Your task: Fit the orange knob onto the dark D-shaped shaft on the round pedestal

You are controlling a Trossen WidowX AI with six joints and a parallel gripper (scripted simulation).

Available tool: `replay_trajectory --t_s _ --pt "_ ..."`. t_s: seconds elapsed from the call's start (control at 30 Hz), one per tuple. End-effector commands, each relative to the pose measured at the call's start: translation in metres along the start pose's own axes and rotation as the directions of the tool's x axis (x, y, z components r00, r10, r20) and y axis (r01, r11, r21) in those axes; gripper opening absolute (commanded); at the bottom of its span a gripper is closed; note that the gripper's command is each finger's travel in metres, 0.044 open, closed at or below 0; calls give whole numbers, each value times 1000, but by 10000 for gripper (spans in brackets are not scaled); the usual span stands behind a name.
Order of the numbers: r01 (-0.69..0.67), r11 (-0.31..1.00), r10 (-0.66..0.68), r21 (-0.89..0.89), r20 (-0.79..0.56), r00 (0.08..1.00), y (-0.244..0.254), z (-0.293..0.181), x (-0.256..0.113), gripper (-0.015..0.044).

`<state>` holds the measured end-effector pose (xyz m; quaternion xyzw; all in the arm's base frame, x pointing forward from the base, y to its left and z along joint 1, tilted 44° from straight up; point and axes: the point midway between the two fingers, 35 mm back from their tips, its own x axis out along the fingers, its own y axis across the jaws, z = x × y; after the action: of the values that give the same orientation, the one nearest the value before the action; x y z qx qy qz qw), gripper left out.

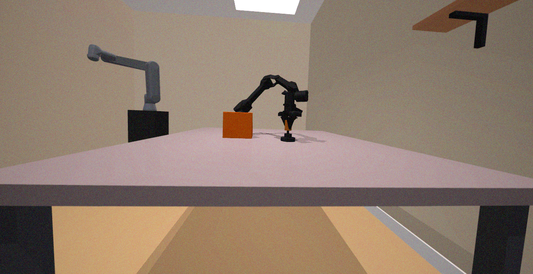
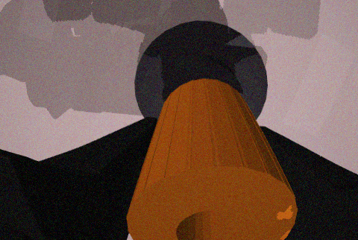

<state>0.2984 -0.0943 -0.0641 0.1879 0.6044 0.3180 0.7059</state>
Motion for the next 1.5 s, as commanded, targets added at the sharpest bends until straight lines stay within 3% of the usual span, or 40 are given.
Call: replay_trajectory --t_s 0.0,0.87,1.1,1.47 --pt "3 1000 -3 -6 5 1000 0 1 -2 0" --pt "3 1000 -3 -6 5 1000 -1 2 -2 0" --pt "4 979 -3 -204 5 1000 -2 2 -4 0" --pt "4 977 -3 -213 5 1000 -1 0 -1 0"
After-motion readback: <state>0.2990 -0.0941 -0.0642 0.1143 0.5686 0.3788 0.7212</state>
